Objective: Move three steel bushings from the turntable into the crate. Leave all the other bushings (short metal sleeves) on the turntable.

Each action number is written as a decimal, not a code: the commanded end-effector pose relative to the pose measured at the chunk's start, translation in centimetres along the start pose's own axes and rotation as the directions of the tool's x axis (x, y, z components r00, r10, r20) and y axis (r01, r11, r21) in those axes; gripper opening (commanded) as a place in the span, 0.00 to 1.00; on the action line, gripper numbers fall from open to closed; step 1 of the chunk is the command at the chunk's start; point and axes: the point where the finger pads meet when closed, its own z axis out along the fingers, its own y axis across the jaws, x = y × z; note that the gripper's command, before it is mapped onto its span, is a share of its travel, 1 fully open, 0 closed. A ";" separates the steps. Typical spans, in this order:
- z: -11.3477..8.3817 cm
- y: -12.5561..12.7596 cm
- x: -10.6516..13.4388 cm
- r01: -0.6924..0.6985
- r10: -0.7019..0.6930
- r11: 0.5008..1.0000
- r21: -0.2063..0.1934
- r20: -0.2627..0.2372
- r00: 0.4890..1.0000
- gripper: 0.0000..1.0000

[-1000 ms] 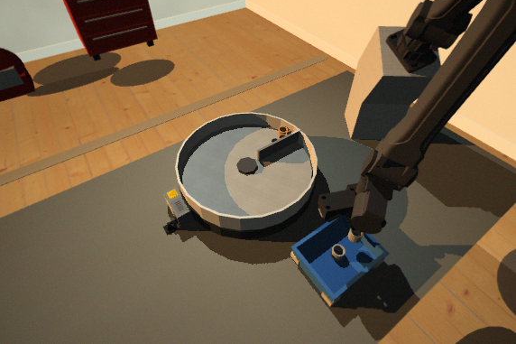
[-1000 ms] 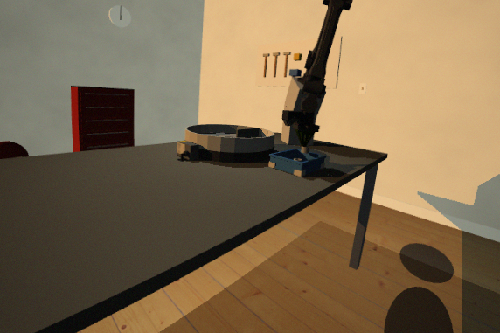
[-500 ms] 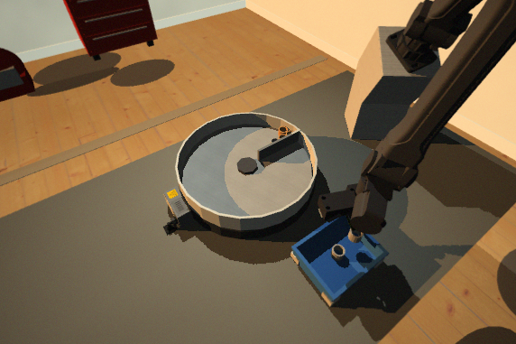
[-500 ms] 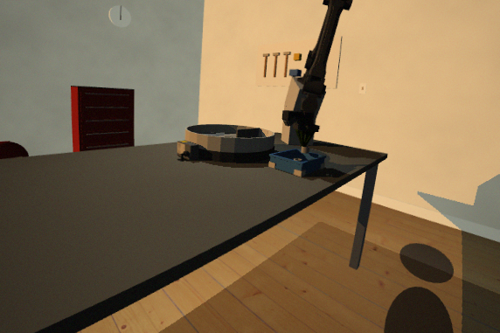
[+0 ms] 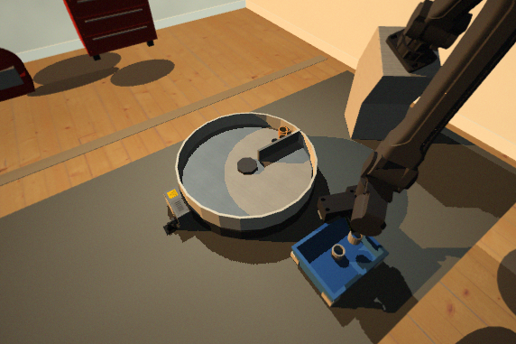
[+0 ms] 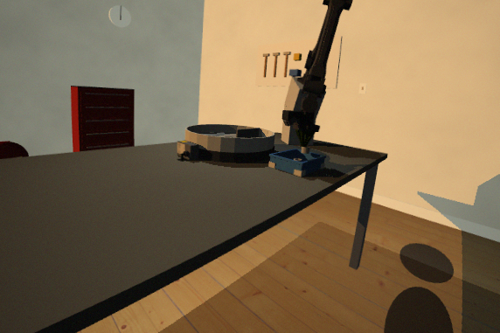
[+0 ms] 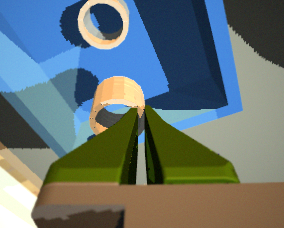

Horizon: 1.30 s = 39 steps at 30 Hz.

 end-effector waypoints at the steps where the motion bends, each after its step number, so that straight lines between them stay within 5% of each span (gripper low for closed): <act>1: -1.4 1.5 -0.9 -0.002 0.003 0.999 -0.032 0.026 1.000 0.00; 32: -1.2 2.3 -1.2 0.003 -0.001 0.999 -0.051 0.037 0.999 0.00; 39: 1.1 1.2 -0.2 0.003 -0.002 1.000 -0.020 0.011 1.000 0.00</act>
